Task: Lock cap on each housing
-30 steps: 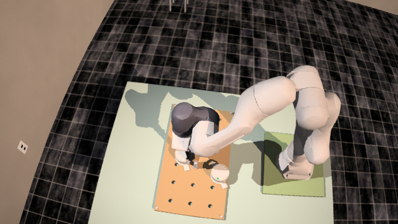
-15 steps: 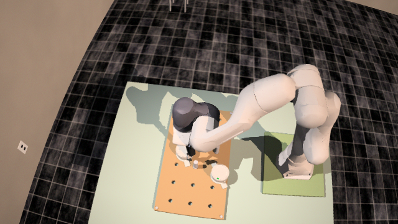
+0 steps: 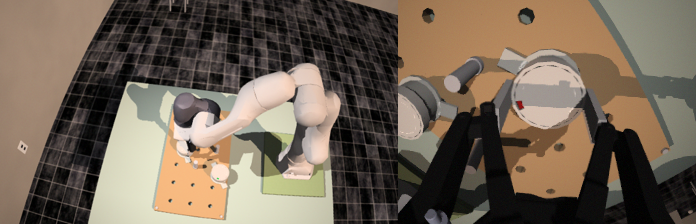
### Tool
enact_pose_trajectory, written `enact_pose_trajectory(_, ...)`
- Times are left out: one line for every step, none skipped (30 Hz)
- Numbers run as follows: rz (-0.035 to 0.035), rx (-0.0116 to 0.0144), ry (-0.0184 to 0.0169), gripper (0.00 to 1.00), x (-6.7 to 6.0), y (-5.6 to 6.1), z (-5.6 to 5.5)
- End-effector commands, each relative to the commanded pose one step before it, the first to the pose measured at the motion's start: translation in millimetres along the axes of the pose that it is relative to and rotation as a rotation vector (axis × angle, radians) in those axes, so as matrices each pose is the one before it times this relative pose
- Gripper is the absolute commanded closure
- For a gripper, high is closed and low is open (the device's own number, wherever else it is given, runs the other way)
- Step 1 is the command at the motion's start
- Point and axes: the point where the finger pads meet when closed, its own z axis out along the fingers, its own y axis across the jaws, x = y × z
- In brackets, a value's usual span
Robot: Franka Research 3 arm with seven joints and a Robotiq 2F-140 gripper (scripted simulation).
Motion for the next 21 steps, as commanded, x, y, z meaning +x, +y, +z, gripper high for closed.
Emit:
enact_pose_trajectory(-0.01371,0.00388,-0.00142,0.90,-7.23,4.51,2.10)
enact_pose_trajectory(0.00000,0.00000,0.00000,0.90,-1.01,1.01,0.00)
enact_pose_trajectory(0.00000,0.00000,0.00000,0.90,-1.00,0.99,0.00)
enact_pose_trajectory(0.00000,0.00000,0.00000,0.90,-0.98,0.98,0.00)
enact_pose_trajectory(0.00000,0.00000,0.00000,0.90,-0.97,0.98,0.00)
enact_pose_trajectory(0.00000,0.00000,0.00000,0.90,-0.96,0.96,0.00)
enact_pose_trajectory(0.00000,0.00000,0.00000,0.90,-0.94,0.94,0.00)
enact_pose_trajectory(0.00000,0.00000,0.00000,0.90,0.00,0.00,0.00)
enact_pose_trajectory(0.00000,0.00000,0.00000,0.90,0.00,0.00,0.00)
enact_pose_trajectory(0.00000,0.00000,0.00000,0.90,-0.93,0.94,0.00)
enact_pose_trajectory(0.00000,0.00000,0.00000,0.90,-0.92,0.92,0.00)
enact_pose_trajectory(0.00000,0.00000,0.00000,0.90,-0.90,0.90,0.00)
enact_pose_trajectory(0.00000,0.00000,0.00000,0.90,-0.89,0.88,0.00)
enact_pose_trajectory(0.00000,0.00000,0.00000,0.90,-0.88,0.88,0.00)
enact_pose_trajectory(0.00000,0.00000,0.00000,0.90,-0.86,0.86,0.00)
enact_pose_trajectory(0.00000,0.00000,0.00000,0.90,-0.84,0.84,0.00)
enact_pose_trajectory(0.00000,0.00000,0.00000,0.90,-0.83,0.82,0.00)
enact_pose_trajectory(0.00000,0.00000,0.00000,0.90,-0.82,0.82,0.00)
enact_pose_trajectory(0.00000,0.00000,0.00000,0.90,-0.80,0.80,0.00)
enact_pose_trajectory(0.00000,0.00000,0.00000,0.90,-0.78,0.78,0.00)
enact_pose_trajectory(0.00000,0.00000,0.00000,0.90,-0.77,0.76,0.00)
